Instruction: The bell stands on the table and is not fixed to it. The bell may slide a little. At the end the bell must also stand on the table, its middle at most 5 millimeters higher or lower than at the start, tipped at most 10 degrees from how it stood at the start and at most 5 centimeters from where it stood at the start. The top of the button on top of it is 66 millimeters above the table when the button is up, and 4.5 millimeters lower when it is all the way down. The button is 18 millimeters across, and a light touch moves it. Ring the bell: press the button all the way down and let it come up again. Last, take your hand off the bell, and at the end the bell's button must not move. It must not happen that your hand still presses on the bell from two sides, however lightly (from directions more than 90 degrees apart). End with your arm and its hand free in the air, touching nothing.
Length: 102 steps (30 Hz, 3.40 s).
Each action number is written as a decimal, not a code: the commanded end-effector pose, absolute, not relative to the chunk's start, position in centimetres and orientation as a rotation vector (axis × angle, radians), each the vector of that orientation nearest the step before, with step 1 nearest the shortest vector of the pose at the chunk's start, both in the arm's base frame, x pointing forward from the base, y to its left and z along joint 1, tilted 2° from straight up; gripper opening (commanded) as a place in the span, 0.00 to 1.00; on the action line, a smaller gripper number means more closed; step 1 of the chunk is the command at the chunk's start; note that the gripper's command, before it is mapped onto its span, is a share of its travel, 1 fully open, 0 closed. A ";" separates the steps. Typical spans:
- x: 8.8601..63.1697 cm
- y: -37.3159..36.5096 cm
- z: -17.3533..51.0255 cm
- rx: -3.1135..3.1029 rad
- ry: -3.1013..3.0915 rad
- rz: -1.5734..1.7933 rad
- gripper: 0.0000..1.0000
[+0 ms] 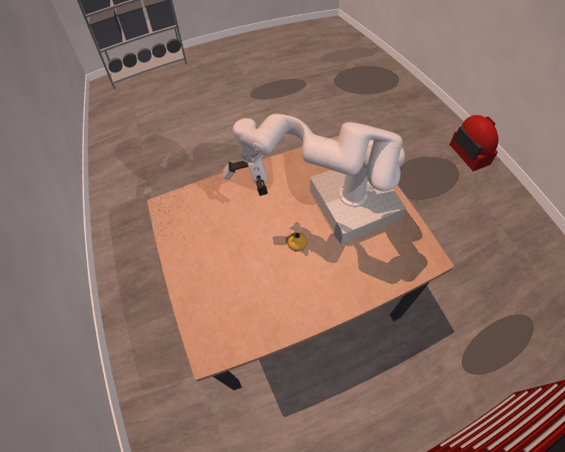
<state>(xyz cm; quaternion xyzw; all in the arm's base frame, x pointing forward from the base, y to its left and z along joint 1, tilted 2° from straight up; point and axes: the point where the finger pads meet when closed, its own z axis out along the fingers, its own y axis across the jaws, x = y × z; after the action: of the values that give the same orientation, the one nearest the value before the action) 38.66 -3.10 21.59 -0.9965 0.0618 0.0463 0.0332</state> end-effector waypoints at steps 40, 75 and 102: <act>37.2 4.7 17.3 -3.116 -0.143 -0.007 1.00; 32.6 7.7 10.6 -3.100 -0.257 -0.013 1.00; 29.5 8.5 7.3 -3.097 -0.313 -0.017 1.00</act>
<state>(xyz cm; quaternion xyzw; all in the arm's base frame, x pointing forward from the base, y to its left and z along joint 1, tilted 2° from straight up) 29.67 8.46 7.42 -0.9950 -0.0992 -0.0038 0.0139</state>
